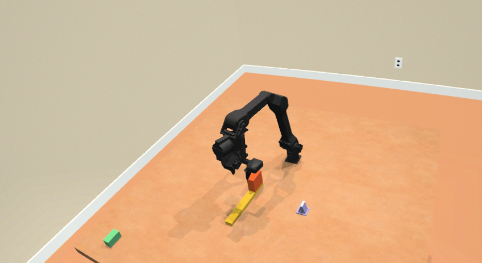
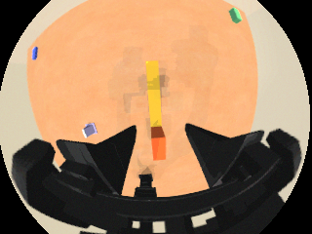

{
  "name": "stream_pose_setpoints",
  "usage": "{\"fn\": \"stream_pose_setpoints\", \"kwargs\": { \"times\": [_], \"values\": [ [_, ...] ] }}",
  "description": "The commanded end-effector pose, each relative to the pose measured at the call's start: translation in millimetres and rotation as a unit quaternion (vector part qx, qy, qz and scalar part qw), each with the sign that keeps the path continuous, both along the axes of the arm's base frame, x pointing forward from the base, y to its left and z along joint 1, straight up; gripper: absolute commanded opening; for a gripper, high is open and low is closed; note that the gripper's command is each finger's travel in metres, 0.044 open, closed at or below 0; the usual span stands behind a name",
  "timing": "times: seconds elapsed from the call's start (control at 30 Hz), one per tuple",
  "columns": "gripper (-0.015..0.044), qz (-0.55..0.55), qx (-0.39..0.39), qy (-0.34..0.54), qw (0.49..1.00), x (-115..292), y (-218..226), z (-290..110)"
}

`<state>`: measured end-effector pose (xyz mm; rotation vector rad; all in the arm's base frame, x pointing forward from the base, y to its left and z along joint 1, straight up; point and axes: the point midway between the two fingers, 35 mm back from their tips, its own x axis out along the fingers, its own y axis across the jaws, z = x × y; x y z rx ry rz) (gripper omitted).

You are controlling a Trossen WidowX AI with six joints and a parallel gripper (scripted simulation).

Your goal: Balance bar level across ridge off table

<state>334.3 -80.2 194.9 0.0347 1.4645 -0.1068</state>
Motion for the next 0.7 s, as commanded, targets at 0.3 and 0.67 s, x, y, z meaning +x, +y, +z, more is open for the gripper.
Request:
{"fn": "stream_pose_setpoints", "kwargs": {
  "times": [0.3,0.67],
  "values": [
    [0.0315,0.020,0.021,0.039,0.999,-12.5,-2.0,-18.4],
    [0.0315,0.020,0.021,0.039,0.999,-8.0,-3.1,-91.1]
  ]
}}
